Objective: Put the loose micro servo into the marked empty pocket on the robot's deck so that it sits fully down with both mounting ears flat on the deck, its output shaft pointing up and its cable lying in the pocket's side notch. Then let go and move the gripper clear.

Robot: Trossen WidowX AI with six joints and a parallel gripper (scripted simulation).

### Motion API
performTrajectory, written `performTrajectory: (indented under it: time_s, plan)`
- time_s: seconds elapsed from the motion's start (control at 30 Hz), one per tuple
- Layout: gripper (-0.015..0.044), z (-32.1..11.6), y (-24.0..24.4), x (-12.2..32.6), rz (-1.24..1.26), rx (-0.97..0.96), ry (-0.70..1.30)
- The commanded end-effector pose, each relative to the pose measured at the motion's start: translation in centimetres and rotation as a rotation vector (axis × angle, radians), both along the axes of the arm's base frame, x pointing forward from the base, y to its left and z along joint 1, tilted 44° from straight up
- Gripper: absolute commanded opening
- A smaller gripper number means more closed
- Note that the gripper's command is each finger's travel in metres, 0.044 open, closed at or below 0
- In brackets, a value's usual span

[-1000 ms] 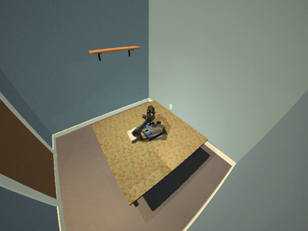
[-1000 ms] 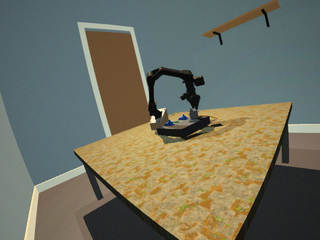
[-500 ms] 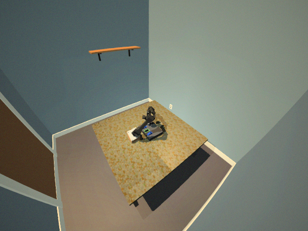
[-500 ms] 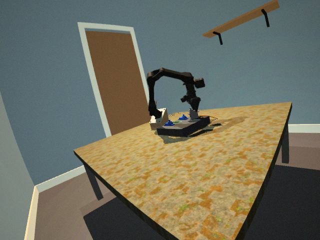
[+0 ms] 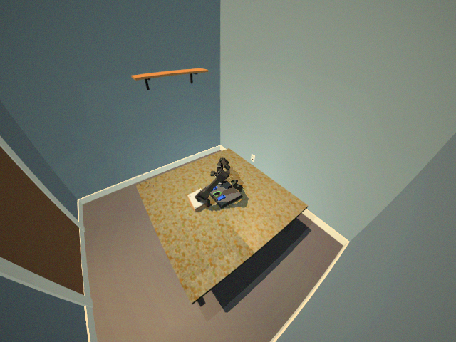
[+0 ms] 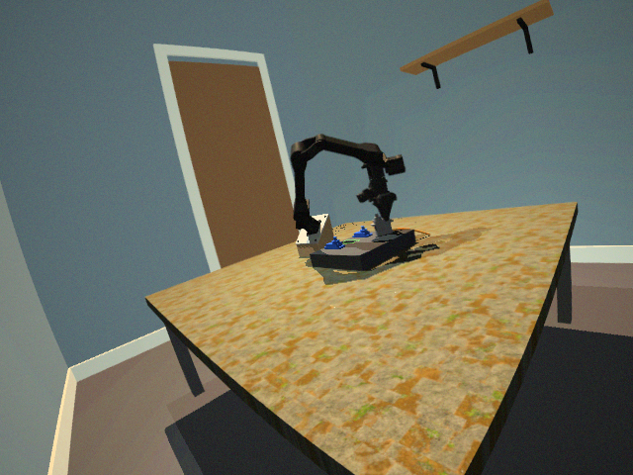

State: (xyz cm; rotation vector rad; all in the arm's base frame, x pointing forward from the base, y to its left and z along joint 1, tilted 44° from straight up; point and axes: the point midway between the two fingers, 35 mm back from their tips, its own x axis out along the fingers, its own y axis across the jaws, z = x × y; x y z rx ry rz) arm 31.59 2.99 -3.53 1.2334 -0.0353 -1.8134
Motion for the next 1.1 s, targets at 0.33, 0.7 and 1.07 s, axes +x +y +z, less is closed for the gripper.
performTrajectory:
  time_s: [0.33,0.7,1.07]
  plan:
    - [0.0000,2.3,1.9,-0.9,0.003,0.001,-0.002]
    - [0.0000,2.3,1.8,-0.9,0.003,0.001,-0.002]
    - [0.0000,3.7,0.4,-1.0,0.003,0.000,-0.001]
